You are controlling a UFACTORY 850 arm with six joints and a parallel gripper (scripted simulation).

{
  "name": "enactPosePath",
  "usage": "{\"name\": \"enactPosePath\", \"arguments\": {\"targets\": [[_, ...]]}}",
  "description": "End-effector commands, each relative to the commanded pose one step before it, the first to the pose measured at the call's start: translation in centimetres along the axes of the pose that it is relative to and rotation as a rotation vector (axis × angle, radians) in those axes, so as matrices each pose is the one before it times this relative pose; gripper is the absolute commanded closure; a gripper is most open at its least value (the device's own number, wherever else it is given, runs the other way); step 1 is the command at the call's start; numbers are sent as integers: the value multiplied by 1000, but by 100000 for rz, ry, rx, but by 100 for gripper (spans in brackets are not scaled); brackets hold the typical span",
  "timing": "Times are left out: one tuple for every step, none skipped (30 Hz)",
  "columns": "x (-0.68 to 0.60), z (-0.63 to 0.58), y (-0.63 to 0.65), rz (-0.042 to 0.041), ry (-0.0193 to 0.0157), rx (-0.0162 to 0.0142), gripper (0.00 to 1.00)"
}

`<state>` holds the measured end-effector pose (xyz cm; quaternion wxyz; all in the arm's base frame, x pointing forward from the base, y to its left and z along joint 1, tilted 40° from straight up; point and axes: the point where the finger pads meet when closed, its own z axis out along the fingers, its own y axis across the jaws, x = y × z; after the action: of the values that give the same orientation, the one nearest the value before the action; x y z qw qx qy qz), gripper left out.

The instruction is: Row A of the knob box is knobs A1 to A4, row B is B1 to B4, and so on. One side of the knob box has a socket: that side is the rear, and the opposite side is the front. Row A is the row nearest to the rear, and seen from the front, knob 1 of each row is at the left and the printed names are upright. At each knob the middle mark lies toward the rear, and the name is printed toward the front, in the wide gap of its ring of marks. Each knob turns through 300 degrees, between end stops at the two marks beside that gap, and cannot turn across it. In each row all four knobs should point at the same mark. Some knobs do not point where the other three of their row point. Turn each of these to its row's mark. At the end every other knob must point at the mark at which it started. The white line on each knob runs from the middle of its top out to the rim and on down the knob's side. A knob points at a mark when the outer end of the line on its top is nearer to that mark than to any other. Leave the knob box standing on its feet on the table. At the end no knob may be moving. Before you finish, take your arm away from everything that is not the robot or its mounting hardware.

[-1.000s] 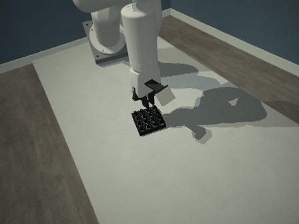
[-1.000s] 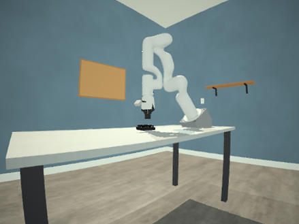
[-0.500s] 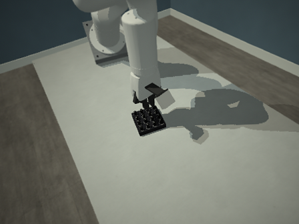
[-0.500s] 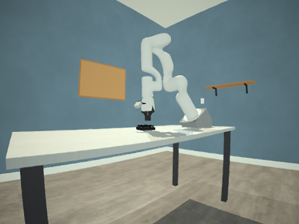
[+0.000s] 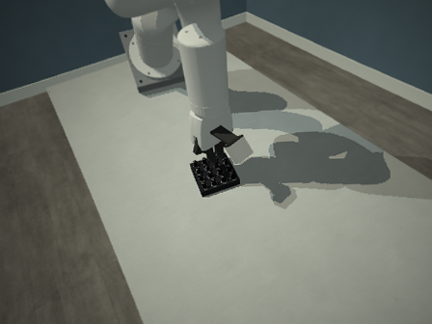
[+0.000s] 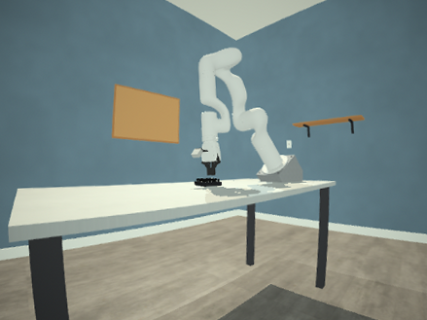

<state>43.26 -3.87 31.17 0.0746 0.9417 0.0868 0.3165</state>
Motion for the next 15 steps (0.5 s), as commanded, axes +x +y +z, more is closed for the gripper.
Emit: {"name": "enactPosePath", "arguments": {"targets": [[61,317,-11,105,2840,-2804,81],[1,94,-8,0,7,13,81],[-1,97,-4,0,-3,-3,81],[-2,96,-1,-1,-7,-11,81],[-1,90,-3,0,-1,-2,81],[0,84,-5,0,3,5,81],[1,77,-6,0,6,11,81],[0,75,-4,0,1,2,81],[-1,74,-1,0,-5,-7,81],[-1,67,-2,0,-4,-6,81],[-1,59,-2,0,-1,-2,81],[0,52,-3,0,0,1,81],[0,44,-3,0,2,3,81],[0,37,-3,0,2,4,81],[0,30,-2,0,2,4,81]]}}
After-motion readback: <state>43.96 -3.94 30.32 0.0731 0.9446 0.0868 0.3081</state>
